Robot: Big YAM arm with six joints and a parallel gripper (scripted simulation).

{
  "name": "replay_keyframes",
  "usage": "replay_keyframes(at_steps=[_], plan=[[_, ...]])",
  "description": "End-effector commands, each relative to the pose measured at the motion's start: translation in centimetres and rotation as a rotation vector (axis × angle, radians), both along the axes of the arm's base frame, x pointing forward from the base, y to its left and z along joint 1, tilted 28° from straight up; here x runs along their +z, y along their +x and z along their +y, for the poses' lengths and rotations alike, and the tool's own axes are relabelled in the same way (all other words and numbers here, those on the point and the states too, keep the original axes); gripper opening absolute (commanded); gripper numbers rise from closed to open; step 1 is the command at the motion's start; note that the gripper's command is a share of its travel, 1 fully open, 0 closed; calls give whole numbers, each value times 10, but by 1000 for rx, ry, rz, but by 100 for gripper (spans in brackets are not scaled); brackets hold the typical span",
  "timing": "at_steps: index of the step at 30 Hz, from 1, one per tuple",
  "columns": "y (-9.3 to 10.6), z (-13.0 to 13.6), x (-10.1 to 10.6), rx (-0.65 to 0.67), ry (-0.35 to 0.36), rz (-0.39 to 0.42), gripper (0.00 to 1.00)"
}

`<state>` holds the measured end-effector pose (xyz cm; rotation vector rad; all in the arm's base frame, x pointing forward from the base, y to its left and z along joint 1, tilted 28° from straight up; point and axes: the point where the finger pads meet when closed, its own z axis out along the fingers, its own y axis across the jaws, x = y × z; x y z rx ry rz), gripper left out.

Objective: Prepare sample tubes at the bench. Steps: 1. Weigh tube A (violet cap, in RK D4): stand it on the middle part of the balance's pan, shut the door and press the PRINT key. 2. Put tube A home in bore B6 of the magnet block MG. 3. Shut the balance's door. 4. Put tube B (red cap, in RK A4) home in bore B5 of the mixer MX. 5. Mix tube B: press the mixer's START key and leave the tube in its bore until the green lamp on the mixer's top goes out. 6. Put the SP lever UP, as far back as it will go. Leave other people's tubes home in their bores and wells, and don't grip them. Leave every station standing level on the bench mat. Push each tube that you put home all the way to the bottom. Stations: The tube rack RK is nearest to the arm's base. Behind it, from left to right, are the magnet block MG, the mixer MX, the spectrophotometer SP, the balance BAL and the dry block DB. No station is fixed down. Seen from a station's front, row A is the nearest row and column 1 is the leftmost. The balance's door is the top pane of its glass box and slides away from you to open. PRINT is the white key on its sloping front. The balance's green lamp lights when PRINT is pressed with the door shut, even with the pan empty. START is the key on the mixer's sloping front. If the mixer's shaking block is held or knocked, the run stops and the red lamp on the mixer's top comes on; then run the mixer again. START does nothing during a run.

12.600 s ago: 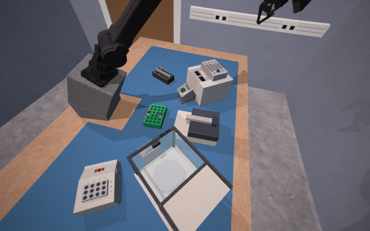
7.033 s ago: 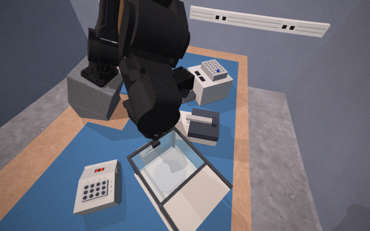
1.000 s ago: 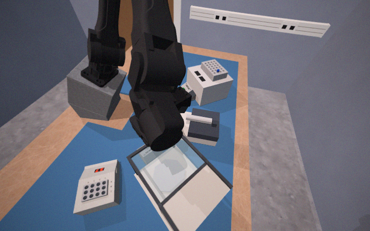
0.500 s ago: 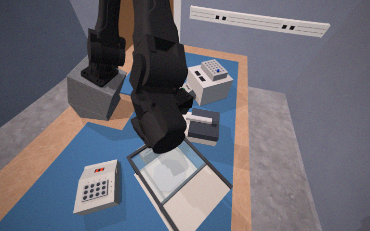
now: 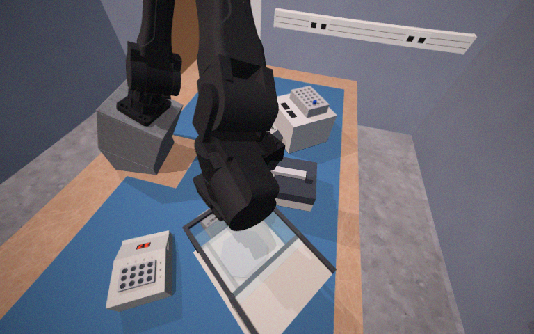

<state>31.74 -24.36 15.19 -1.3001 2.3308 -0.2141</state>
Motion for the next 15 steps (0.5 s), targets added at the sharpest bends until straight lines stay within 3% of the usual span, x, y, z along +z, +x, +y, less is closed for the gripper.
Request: replay_keyframes(at_steps=[1, 15], plan=[[19, -12, 16, -2, -21, -19, 6], [27, -17, 19, -2, -15, -13, 6]])
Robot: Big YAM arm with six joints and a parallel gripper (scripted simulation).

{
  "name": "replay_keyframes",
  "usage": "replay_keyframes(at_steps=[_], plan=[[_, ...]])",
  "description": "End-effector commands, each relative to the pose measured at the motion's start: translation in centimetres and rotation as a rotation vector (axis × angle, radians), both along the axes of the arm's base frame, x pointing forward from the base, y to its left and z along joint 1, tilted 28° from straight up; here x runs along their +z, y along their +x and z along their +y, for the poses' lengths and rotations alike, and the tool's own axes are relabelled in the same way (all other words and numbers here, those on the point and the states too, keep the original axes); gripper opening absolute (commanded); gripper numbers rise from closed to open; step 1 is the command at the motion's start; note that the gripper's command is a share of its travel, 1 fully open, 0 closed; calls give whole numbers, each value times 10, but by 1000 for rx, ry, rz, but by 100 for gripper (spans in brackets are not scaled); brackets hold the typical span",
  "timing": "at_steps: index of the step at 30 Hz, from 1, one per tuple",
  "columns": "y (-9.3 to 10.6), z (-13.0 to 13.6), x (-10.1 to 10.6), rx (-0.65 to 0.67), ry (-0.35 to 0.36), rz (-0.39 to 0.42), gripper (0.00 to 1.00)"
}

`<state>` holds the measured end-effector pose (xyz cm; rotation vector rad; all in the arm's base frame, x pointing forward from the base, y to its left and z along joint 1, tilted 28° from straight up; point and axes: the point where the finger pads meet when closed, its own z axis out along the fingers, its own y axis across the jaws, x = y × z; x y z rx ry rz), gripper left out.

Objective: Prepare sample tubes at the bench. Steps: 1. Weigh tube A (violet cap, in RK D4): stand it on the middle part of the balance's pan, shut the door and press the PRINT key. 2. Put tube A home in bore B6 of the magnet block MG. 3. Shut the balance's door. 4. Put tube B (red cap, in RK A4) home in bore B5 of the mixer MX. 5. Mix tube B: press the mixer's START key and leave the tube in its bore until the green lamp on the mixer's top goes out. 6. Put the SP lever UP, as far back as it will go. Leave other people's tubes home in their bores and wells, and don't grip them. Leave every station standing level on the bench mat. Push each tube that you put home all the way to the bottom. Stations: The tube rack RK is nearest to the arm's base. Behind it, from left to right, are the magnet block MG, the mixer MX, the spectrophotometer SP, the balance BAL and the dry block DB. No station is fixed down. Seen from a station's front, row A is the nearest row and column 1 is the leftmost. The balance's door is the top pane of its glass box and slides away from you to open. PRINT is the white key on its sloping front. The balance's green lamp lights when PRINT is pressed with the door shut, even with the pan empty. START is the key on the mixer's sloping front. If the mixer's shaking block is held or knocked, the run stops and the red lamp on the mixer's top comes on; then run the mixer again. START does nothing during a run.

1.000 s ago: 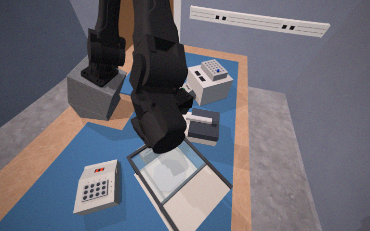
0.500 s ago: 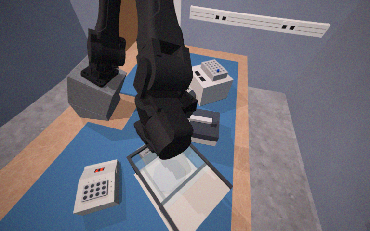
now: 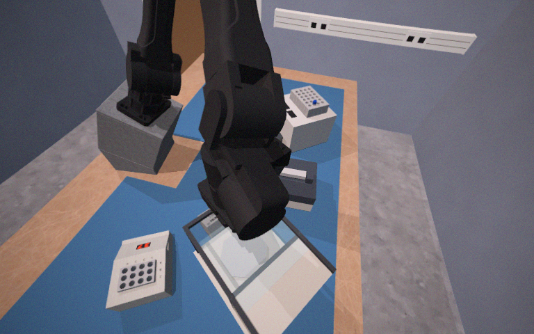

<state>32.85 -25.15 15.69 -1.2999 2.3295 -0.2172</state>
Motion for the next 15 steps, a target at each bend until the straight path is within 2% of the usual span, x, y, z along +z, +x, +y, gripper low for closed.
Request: replay_keyframes(at_steps=[1, 15], plan=[[16, -9, 15, -2, -12, -10, 6], [26, -16, 19, -2, -13, -11, 6]])
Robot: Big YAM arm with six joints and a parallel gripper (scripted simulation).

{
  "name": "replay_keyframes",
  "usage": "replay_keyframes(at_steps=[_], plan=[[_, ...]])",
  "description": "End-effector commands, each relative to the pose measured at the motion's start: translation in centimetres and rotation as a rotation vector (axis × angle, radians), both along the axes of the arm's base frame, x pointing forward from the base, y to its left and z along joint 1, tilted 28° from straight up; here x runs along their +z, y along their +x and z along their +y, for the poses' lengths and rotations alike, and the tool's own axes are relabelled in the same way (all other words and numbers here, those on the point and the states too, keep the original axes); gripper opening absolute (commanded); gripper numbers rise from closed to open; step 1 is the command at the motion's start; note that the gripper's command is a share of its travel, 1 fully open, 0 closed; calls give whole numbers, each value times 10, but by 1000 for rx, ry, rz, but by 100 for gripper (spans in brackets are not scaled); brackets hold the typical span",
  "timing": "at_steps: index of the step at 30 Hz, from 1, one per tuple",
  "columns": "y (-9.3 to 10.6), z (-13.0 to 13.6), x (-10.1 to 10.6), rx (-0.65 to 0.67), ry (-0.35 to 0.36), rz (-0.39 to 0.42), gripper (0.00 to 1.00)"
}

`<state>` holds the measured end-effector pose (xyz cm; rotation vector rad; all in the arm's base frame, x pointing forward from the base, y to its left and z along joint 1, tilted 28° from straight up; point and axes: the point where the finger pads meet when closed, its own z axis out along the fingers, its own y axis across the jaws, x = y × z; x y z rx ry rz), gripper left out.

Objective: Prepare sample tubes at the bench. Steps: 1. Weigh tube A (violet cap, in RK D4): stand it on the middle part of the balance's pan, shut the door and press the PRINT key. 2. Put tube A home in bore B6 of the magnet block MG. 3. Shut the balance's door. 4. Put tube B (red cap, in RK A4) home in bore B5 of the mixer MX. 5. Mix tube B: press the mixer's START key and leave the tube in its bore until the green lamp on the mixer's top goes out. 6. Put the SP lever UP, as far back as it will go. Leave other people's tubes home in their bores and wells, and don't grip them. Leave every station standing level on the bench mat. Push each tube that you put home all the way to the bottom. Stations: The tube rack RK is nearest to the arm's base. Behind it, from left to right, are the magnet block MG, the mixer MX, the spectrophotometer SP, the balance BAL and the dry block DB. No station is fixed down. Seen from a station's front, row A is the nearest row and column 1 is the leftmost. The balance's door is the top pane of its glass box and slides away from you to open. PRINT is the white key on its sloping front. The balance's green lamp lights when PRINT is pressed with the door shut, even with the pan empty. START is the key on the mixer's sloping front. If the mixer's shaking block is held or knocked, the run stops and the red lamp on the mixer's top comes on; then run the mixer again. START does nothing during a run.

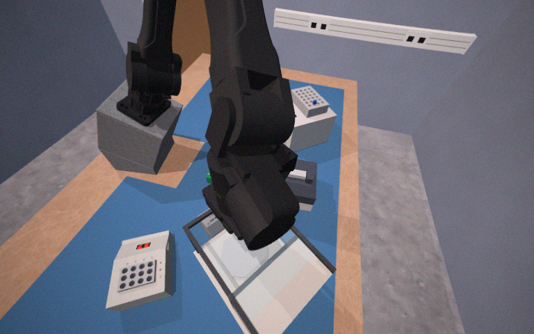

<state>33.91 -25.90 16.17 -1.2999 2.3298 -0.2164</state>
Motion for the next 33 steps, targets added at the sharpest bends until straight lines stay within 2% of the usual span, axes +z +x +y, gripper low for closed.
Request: replay_keyframes(at_steps=[1, 33], plan=[[16, -9, 15, -3, -15, -13, 6], [38, -24, 24, -2, -13, -12, 6]])
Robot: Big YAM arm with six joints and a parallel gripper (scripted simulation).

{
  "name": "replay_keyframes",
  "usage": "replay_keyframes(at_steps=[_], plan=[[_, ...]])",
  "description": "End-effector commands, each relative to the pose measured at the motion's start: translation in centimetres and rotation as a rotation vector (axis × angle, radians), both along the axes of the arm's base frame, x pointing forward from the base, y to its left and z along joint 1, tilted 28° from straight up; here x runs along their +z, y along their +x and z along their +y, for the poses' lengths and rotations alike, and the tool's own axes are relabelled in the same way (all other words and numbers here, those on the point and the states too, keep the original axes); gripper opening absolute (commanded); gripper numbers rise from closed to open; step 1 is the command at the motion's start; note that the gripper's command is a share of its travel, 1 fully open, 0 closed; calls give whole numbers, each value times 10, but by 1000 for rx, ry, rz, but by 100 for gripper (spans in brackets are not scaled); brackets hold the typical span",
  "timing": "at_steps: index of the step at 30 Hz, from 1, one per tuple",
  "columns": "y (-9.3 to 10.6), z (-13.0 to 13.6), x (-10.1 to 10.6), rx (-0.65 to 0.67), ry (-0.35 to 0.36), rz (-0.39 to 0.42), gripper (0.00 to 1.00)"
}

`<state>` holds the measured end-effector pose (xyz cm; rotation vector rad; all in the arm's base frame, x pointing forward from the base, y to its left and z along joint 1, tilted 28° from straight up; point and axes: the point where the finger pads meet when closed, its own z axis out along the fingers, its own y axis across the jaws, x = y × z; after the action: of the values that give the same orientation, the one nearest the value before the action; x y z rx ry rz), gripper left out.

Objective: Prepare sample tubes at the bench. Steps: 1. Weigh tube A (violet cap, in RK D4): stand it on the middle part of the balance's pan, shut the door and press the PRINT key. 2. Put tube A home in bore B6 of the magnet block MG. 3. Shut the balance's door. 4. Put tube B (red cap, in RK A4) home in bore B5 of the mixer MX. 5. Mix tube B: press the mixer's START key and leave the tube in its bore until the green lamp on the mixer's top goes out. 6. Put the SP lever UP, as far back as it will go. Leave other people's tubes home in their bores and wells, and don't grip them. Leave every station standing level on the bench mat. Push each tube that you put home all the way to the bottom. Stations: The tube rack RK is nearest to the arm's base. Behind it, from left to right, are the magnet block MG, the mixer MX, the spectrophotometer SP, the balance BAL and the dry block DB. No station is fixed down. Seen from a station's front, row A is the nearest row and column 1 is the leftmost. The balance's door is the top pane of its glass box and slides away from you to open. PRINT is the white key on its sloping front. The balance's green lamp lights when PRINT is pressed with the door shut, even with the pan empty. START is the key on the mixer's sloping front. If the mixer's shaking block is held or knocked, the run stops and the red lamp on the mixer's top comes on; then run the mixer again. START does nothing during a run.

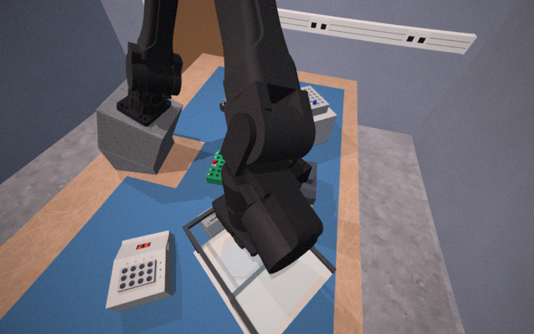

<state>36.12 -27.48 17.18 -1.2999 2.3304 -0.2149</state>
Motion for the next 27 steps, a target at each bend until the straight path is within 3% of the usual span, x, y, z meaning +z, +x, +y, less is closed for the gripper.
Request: replay_keyframes(at_steps=[1, 27], plan=[[16, -8, 14, -2, -14, -12, 6], [35, -21, 23, -2, -13, -13, 6]])
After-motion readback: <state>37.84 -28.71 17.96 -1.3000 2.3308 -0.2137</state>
